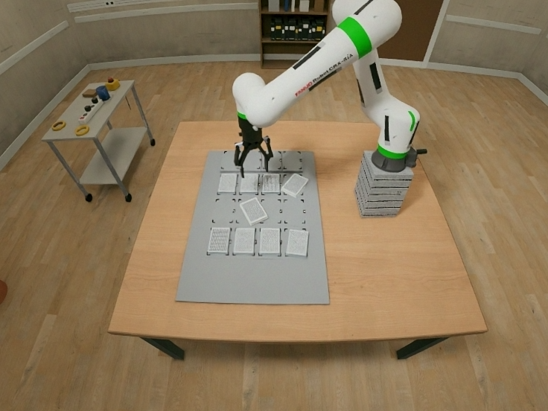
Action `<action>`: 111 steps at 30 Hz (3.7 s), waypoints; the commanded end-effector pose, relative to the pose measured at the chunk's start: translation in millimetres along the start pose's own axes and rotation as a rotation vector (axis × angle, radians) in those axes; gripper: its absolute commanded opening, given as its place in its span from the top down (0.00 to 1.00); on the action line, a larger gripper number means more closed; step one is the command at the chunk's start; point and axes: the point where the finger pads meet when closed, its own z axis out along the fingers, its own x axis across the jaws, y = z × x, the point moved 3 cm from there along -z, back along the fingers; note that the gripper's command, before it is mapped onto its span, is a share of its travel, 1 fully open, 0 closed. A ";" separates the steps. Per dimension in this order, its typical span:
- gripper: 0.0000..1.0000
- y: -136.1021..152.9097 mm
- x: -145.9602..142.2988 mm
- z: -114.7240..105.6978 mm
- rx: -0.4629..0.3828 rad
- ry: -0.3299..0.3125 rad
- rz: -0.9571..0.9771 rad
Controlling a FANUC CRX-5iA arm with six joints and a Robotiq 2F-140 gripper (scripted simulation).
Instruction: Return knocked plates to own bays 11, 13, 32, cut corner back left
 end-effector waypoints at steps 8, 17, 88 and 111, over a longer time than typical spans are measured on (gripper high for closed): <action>0.30 -7.8 7.8 44.0 0.009 0.000 0.187; 0.30 -11.5 15.4 70.5 0.012 0.002 0.337; 0.00 153.4 75.0 66.3 0.012 0.003 0.354; 0.00 232.8 101.8 59.0 0.012 0.003 0.354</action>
